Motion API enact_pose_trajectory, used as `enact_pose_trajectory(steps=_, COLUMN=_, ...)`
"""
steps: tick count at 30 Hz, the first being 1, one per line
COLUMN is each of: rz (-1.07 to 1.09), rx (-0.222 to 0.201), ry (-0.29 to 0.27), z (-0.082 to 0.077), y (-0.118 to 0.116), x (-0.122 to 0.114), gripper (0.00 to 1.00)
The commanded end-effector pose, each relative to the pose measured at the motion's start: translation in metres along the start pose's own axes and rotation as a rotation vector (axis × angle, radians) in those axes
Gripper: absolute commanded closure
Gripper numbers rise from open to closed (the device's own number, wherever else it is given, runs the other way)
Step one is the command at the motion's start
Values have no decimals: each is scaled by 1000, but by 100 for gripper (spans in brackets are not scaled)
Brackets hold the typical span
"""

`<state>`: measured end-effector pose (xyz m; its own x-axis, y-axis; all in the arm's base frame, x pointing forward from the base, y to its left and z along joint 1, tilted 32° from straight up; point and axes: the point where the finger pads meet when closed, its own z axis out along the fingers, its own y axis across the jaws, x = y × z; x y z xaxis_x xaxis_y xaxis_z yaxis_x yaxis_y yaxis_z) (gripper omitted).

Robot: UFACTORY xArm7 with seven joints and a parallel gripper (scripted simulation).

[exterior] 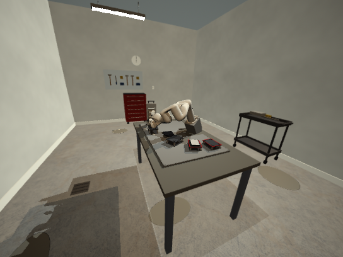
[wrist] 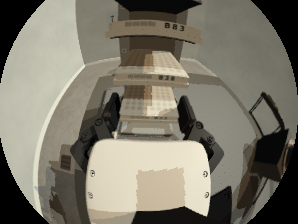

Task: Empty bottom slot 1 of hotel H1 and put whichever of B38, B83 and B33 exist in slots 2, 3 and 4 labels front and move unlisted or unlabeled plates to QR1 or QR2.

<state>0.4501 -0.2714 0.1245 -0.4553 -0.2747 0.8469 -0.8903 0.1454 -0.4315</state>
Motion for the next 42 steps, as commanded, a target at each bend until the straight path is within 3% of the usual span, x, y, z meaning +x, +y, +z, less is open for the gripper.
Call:
enact_pose_trajectory(steps=1, rz=3, rx=-2, ry=2, z=-5, y=0, x=2, gripper=100)
enact_pose_trajectory(steps=42, rz=3, rx=-2, ry=2, z=-66, y=0, x=2, gripper=100)
